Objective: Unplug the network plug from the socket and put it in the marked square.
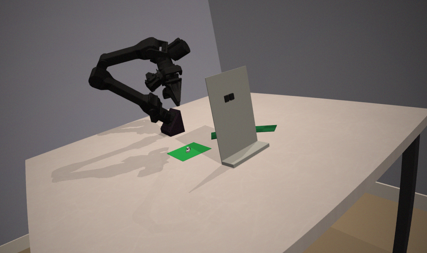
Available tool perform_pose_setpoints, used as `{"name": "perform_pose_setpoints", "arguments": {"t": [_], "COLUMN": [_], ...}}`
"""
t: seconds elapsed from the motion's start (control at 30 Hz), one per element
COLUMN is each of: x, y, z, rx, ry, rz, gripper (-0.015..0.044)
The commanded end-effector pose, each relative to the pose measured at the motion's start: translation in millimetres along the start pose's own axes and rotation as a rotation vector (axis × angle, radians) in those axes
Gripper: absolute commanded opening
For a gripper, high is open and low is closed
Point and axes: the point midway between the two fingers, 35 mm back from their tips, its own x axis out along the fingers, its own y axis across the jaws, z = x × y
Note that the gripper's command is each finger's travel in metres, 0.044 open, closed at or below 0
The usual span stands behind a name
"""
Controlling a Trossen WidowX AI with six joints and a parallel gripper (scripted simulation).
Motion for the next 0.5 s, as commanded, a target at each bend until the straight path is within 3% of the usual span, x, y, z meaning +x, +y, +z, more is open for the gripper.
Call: {"name": "perform_pose_setpoints", "arguments": {"t": [0.0, 0.47], "x": [-9.8, -42.8], "y": [5.8, 24.7], "z": [-0.5, 2.7], "rx": [0.002, 0.003], "ry": [0.002, -0.009], "rz": [-0.005, 0.003], "gripper": [0.0156, 0.0156]}}
